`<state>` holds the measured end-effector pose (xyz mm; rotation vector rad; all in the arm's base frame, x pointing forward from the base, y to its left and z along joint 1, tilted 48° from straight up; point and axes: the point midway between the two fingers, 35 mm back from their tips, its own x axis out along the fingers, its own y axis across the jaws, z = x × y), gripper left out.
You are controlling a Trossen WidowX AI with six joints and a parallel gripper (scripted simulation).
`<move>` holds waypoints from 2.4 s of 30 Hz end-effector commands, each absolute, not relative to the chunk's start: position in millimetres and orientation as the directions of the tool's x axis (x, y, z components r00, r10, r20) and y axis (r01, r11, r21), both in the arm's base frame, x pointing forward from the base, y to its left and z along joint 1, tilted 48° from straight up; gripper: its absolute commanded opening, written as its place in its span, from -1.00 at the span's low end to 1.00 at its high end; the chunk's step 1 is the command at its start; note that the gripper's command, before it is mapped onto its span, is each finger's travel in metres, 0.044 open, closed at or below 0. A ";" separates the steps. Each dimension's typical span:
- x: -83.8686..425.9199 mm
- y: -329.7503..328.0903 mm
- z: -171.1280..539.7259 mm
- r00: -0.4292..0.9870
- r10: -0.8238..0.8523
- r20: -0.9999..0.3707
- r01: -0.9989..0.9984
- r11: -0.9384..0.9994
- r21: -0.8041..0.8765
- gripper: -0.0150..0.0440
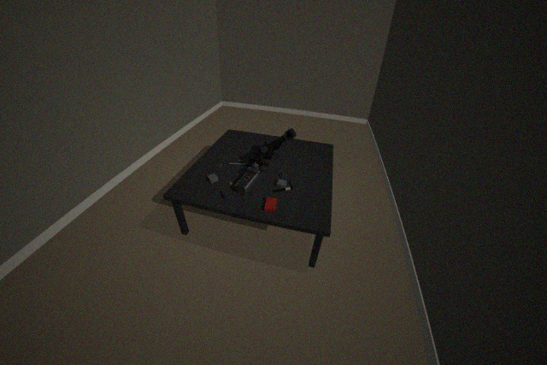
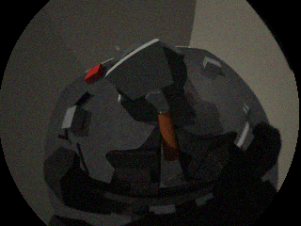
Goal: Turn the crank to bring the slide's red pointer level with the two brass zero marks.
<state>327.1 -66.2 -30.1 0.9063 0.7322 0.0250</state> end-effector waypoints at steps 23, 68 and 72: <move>331.9 -52.8 -18.9 0.759 0.337 -0.557 0.253 0.637 0.729 -0.49; 333.9 -59.5 19.8 0.759 0.336 -0.558 0.253 0.637 0.728 -0.49; 333.1 -63.3 22.8 0.759 0.336 -0.558 0.253 0.637 0.728 -0.49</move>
